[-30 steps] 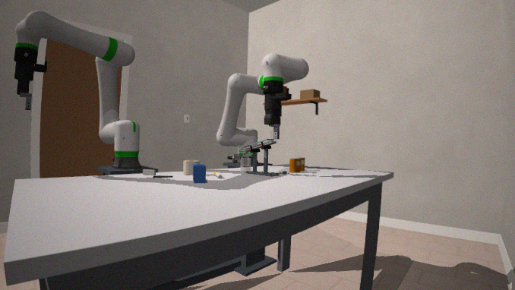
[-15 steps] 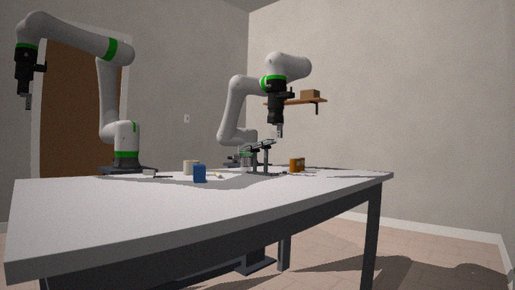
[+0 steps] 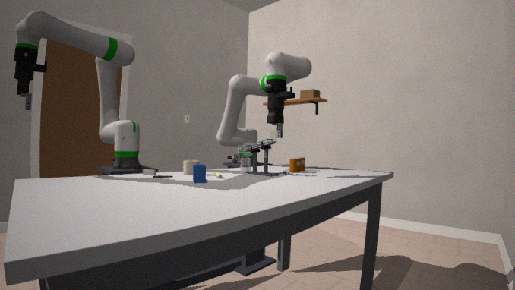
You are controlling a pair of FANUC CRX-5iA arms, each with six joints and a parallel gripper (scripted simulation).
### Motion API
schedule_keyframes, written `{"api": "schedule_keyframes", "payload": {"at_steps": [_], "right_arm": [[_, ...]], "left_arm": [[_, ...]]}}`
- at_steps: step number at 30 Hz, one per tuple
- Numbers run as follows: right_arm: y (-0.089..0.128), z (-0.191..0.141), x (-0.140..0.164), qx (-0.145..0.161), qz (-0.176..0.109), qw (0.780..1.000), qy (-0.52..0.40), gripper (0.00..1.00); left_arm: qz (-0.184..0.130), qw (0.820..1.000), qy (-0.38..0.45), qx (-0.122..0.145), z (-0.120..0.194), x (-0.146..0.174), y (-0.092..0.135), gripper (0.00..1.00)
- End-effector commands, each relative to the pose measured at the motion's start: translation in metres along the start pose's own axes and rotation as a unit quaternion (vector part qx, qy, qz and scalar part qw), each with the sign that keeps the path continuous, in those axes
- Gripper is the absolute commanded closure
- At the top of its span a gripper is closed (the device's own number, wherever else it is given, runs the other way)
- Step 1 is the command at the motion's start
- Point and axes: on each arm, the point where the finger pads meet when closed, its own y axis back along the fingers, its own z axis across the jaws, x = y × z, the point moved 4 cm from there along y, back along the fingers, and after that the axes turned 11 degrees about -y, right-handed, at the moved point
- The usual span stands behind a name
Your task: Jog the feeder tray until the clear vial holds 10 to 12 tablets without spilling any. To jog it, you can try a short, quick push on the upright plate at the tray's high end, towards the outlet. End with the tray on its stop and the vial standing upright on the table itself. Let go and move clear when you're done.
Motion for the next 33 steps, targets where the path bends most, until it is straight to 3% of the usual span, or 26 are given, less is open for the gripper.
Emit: {"api": "schedule_keyframes", "payload": {"at_steps": [1,13,28,33], "right_arm": [[0.001,0.0,0.0,0.0,-0.001,1.0,0.0,0.0],[0.001,0.0,0.0,0.0,-0.001,1.0,0.0,0.0],[0.001,0.0,0.0,0.0,-0.001,1.0,0.0,0.0],[0.001,0.0,0.0,0.0,-0.001,1.0,0.0,0.0]], "left_arm": [[0.001,1.0,0.0,-0.001,0.0,0.0,0.002,1.0],[0.001,1.0,0.0,-0.001,0.0,-0.001,0.002,1.0],[0.001,1.0,0.0,-0.001,0.006,-0.029,-0.006,1.0],[0.001,1.0,0.0,-0.001,0.0,-0.001,0.002,1.0]]}}
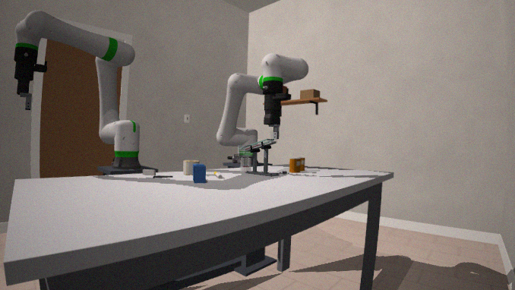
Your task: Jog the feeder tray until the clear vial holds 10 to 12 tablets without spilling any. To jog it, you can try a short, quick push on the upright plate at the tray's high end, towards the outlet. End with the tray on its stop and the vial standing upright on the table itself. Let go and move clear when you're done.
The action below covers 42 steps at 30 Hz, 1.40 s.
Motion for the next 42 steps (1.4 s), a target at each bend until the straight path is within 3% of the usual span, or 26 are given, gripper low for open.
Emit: {"api": "schedule_keyframes", "payload": {"at_steps": [1,12,28,33,42], "right_arm": [[0.001,0.0,0.0,0.0,-0.001,1.0,0.0,0.0],[0.001,0.0,0.0,0.0,-0.001,1.0,0.0,0.0],[0.001,0.0,0.0,0.0,-0.001,1.0,0.0,0.0],[0.001,0.0,0.0,0.0,-0.001,1.0,0.0,0.0],[0.001,0.0,0.0,0.0,-0.001,1.0,0.0,0.0]], "left_arm": [[0.001,1.0,0.0,-0.001,-0.003,0.019,0.007,1.0],[0.001,1.0,0.0,-0.001,-0.003,0.019,0.007,1.0],[0.001,1.0,0.0,-0.001,0.002,-0.009,-0.001,1.0],[0.001,1.0,0.0,-0.001,-0.003,0.019,0.007,1.0],[0.001,1.0,0.0,-0.001,-0.004,0.02,0.007,1.0]]}}
